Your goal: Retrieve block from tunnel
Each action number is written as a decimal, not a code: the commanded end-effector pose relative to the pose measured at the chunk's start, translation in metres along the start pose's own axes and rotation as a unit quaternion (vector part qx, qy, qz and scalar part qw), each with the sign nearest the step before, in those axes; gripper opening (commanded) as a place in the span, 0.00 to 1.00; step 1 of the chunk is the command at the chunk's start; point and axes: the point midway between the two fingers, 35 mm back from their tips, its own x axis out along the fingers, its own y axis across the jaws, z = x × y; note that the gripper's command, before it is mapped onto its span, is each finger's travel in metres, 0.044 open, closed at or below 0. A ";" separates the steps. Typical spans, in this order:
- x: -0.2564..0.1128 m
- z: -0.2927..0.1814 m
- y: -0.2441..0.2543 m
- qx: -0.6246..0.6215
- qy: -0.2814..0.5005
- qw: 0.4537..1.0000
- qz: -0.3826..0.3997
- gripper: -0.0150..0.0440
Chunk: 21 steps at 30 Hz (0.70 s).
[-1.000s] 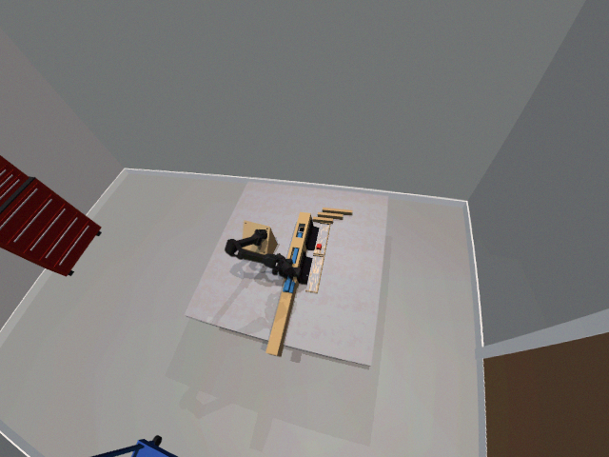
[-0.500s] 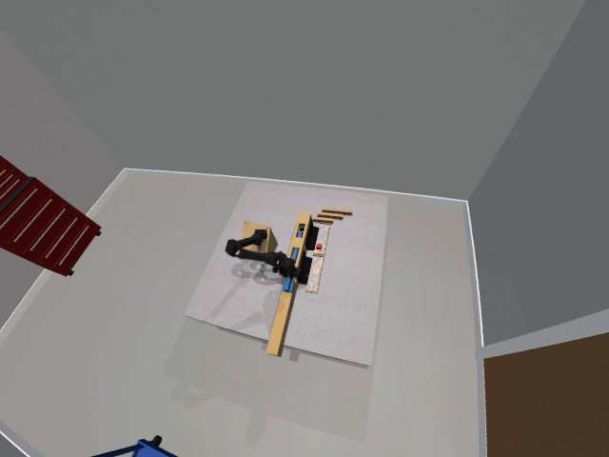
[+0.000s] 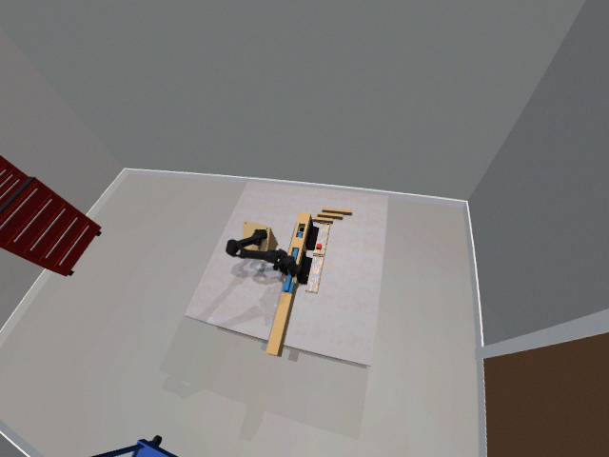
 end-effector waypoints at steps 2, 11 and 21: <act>-0.008 -0.004 -0.003 -0.009 -0.010 1.000 -0.004 0.74; -0.038 -0.016 -0.007 -0.042 -0.045 0.998 -0.015 1.00; -0.023 -0.029 -0.010 -0.042 -0.044 0.998 -0.015 1.00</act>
